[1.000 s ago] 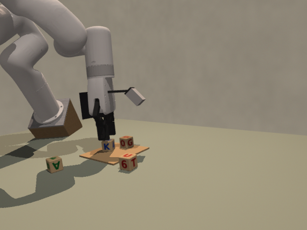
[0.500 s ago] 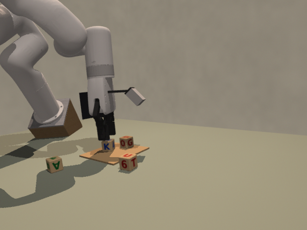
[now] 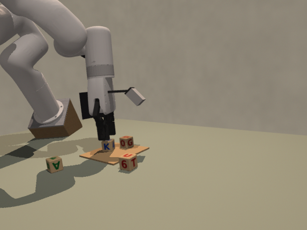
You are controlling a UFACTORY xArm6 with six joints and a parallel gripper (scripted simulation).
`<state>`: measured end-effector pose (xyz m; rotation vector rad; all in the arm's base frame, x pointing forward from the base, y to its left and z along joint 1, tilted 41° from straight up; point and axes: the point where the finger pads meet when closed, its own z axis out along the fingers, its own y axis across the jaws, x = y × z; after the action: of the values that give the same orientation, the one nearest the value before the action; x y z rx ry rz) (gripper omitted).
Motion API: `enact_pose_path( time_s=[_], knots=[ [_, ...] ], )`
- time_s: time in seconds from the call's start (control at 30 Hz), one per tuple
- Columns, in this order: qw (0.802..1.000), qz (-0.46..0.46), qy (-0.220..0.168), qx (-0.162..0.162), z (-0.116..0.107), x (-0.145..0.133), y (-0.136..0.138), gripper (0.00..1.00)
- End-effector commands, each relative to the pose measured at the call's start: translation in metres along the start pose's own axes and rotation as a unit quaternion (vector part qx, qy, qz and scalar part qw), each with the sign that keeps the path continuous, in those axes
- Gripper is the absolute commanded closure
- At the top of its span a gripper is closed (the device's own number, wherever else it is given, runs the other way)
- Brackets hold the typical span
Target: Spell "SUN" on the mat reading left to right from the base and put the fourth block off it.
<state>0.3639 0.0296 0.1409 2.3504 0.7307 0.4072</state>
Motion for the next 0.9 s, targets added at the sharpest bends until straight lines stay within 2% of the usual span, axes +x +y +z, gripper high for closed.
enact_pose_path(
  time_s=[0.0, 0.37, 0.87],
  knots=[
    [1.0, 0.0, 0.001, 0.0, -0.001, 0.001, 0.0, 0.46],
    [1.0, 0.0, 0.001, 0.0, 0.001, 0.001, 0.0, 0.46],
    [1.0, 0.0, 0.001, 0.0, 0.025, 0.001, 0.0, 0.46]
  ],
)
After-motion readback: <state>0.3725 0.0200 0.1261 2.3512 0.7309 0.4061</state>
